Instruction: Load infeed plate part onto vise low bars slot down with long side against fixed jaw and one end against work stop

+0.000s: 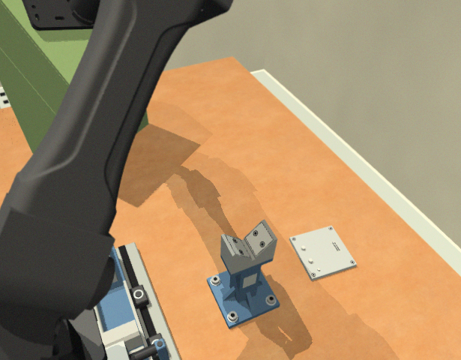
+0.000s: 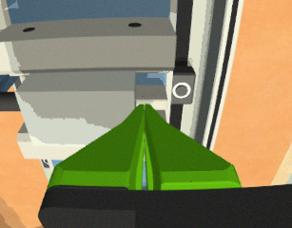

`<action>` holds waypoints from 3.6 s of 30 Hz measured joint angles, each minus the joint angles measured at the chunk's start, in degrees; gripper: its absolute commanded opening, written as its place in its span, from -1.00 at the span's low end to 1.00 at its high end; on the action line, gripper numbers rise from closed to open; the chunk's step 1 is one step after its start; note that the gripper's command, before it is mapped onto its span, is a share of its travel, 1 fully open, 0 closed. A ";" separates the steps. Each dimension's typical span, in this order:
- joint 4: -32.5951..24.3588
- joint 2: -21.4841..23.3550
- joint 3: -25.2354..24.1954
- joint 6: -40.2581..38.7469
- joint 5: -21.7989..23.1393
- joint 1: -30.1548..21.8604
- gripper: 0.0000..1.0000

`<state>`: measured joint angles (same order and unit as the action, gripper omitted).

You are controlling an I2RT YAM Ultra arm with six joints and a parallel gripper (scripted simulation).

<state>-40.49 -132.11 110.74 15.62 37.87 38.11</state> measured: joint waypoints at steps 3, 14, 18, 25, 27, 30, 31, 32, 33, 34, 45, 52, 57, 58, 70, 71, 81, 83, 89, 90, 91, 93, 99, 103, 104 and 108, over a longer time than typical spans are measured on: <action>0.00 0.00 0.00 0.00 0.00 0.00 -1.00; 0.00 0.00 0.00 0.00 0.00 0.00 -1.00; 0.00 0.00 0.00 0.00 0.00 0.00 -1.00; 0.00 0.00 0.00 0.00 0.00 0.00 -1.00; 0.00 0.00 0.00 0.00 0.00 0.00 -1.00; 0.00 0.00 0.00 0.00 0.00 0.00 -1.00; 0.00 0.00 0.00 0.00 0.00 0.00 -1.00; 0.00 0.00 0.00 0.00 0.00 0.00 -1.00; 0.00 0.00 0.00 0.00 0.00 0.00 -1.00; 0.00 0.00 0.00 0.00 0.00 0.00 -1.00; -0.68 -1.11 1.14 0.37 0.28 -0.02 -1.00; -1.20 -1.90 2.08 0.85 0.44 -0.02 -1.00; -1.29 -2.01 2.49 1.07 0.55 0.17 -1.00; -1.29 -2.01 2.51 1.09 0.57 0.22 -1.00; -1.79 -2.01 2.64 1.38 0.63 0.35 -1.00; -1.92 -1.99 2.62 1.44 0.66 0.37 -1.00; -3.72 -0.24 2.62 2.47 1.05 1.57 -1.00; -4.33 0.24 2.62 2.82 1.20 1.97 -1.00; -6.45 1.70 2.62 4.04 1.66 3.26 -1.00; -6.80 1.90 2.64 4.22 1.73 3.45 -1.00; -7.04 2.08 2.64 4.37 1.77 3.61 -1.00; -7.58 2.12 2.86 4.70 1.90 3.85 -1.00; -9.51 2.73 3.13 5.68 2.21 4.42 -1.00; -10.45 3.17 3.52 6.21 2.40 4.85 -1.00; -10.60 3.17 3.63 6.29 2.47 4.92 -1.00; -11.08 3.15 3.72 6.58 2.54 5.11 -1.00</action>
<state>-51.57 -128.97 114.45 22.20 40.40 43.22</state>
